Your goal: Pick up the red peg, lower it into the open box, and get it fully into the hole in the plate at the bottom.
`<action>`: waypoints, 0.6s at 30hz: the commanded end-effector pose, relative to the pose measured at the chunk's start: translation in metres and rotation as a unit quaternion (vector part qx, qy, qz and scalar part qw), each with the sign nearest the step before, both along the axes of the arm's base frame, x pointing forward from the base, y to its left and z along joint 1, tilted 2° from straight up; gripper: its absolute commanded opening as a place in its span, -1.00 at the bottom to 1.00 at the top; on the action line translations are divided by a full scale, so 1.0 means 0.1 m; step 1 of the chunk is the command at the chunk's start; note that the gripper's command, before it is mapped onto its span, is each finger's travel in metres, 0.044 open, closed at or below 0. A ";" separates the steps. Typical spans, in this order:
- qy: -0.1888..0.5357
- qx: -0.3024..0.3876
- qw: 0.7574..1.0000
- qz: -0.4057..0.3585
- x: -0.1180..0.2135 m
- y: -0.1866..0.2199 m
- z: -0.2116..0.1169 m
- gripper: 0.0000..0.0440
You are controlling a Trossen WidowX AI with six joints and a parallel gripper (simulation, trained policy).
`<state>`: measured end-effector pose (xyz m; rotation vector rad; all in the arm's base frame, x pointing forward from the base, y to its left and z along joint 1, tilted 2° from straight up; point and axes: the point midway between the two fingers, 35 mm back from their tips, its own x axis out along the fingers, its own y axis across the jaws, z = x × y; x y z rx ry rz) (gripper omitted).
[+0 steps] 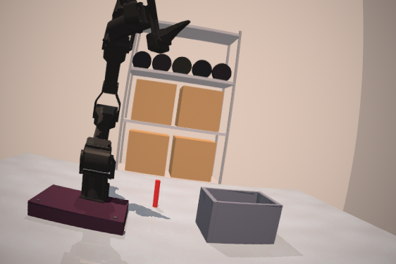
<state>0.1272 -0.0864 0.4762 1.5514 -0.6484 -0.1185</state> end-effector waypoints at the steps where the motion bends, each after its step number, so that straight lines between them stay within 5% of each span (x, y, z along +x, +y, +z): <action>1: 0.023 0.052 0.998 0.027 0.13 -0.12 -0.26 1.00; 18: 0.224 0.228 0.937 0.140 0.72 0.06 -1.48 1.00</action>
